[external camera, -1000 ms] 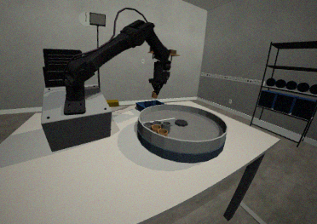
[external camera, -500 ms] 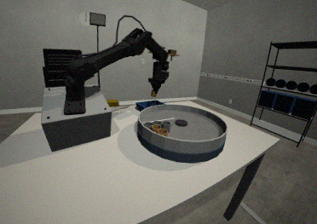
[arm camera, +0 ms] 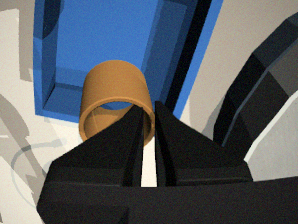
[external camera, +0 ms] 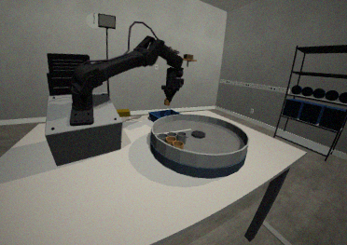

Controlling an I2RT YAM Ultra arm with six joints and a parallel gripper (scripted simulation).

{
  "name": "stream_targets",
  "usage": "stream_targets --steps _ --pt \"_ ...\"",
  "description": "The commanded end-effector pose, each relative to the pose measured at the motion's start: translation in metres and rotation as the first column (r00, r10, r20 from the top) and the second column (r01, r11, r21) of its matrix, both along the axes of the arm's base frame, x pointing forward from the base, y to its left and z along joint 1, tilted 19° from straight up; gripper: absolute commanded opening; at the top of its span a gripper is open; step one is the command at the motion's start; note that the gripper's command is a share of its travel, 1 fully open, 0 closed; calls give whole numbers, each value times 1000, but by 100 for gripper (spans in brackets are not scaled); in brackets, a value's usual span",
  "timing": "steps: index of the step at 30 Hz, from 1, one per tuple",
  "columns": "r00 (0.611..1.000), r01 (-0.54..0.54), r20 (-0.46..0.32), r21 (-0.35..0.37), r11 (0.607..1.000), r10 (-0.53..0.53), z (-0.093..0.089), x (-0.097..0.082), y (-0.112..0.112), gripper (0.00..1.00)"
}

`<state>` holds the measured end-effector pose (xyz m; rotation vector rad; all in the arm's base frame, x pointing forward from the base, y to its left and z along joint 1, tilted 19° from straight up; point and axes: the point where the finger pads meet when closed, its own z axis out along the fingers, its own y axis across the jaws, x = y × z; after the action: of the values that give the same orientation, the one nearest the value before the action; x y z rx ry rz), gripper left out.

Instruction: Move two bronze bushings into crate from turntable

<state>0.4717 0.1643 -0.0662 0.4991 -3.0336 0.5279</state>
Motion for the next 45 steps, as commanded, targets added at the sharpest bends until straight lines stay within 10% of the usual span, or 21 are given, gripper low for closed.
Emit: stream_targets --steps 1,45 --pt "1000 -8 23 16 1000 8 14 1 18 0" --pt "999 -5 36 23 1000 4 20 3 22 0"
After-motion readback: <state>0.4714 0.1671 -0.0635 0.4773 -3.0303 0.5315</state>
